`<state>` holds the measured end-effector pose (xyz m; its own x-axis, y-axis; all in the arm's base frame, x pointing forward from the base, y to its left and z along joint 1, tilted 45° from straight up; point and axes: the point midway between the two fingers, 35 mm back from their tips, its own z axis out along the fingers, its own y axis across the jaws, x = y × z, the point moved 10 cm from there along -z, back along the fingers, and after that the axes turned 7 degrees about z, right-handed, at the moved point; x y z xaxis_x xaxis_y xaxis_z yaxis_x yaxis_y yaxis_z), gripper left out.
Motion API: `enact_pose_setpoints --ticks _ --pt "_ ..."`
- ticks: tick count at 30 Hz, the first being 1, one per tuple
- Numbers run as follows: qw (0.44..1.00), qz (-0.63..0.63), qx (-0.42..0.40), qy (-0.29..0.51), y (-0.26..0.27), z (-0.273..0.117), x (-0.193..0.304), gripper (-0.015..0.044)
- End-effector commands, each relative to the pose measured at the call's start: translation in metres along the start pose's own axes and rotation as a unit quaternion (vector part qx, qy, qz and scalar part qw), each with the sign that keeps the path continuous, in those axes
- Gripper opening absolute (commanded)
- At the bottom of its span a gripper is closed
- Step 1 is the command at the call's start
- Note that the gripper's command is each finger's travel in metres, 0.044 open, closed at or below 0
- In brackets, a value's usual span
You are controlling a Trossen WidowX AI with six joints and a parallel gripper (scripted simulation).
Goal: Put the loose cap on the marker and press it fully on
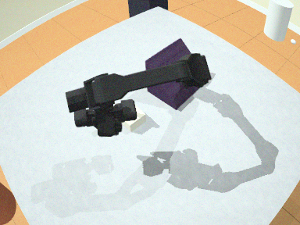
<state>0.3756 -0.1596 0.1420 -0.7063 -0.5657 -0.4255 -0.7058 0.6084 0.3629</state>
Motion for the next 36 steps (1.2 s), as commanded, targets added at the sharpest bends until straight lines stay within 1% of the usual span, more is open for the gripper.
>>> enact_pose_setpoints --ticks 1,3,4,11,15,19,22,36 --pt "0.996 0.07 -0.047 -0.04 -0.032 0.011 0.067 0.0244" --pt "0.992 0.096 -0.064 -0.059 -0.043 0.017 0.092 0.0244" --pt "0.991 0.099 -0.066 -0.062 -0.044 0.017 0.095 0.0244" --pt "0.991 0.099 -0.066 -0.062 -0.044 0.019 0.095 0.0244" --pt "0.991 0.099 -0.066 -0.062 -0.042 0.05 0.09 0.0244" --pt "0.991 0.099 -0.066 -0.062 -0.041 0.053 0.089 0.0244" --pt "0.991 0.099 -0.066 -0.062 -0.041 0.065 0.087 0.0244" --pt "0.991 0.099 -0.066 -0.063 -0.04 0.083 0.084 0.0244"
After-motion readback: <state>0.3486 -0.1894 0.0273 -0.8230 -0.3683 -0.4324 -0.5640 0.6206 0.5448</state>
